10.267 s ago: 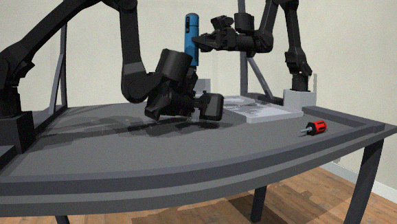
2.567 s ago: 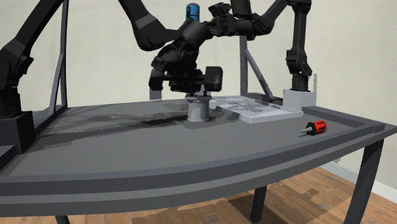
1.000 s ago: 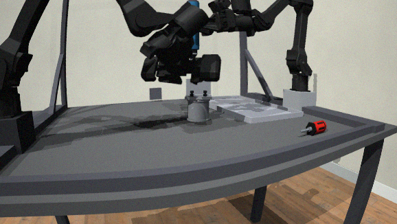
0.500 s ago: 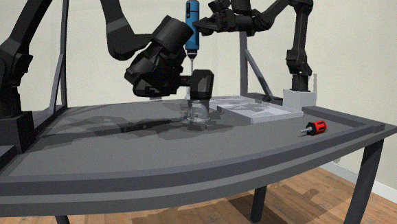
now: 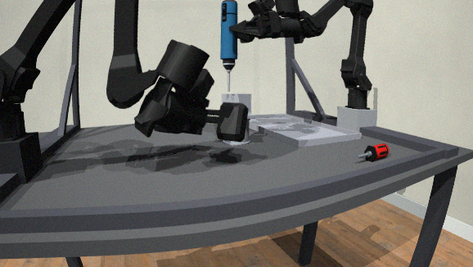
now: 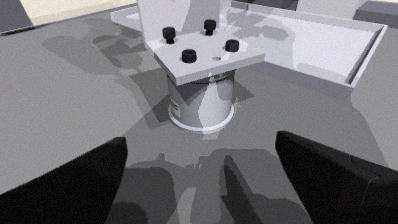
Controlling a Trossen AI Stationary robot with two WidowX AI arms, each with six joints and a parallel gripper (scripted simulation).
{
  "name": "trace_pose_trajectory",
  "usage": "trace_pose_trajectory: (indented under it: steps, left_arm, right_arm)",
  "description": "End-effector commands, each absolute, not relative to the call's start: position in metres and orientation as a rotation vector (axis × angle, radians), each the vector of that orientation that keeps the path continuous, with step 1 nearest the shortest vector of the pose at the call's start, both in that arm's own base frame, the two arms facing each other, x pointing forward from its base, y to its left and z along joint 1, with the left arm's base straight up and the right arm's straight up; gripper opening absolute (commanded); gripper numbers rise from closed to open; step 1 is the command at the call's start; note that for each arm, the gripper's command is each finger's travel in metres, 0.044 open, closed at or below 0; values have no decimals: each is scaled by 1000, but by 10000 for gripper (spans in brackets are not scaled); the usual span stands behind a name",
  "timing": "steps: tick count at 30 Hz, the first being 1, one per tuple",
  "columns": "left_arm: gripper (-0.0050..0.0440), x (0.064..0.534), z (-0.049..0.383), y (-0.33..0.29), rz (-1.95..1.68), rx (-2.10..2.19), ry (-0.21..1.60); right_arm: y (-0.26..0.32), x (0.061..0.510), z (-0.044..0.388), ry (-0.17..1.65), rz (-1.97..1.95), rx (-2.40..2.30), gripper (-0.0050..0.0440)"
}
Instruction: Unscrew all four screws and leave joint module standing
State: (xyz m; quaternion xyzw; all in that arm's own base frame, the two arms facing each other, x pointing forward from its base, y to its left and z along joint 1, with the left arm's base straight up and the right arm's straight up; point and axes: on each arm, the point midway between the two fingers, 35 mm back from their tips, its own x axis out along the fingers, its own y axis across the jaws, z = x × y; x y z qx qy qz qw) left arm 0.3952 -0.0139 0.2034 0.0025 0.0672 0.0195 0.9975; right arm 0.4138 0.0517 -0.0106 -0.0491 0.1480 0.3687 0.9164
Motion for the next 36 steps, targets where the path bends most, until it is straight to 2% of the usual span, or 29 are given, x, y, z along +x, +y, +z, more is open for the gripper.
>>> trace_pose_trajectory:
  steps: [1,18,28,31,36]
  left_arm:
    - [161,398,231,-13,42,0,61]
    - [161,398,231,-13,42,0,61]
    - [161,398,231,-13,42,0,61]
    - [161,398,231,-13,42,0,61]
    - [161,398,231,-13,42,0,61]
  right_arm:
    - [54,425,-2,250,747,-113,385]
    - [106,482,-21,249,747,-109,385]
    - [114,490,-23,247,747,-111,385]
    - [113,489,-18,239,747,-113,313]
    - [113,489,-16,233,746,-115,282]
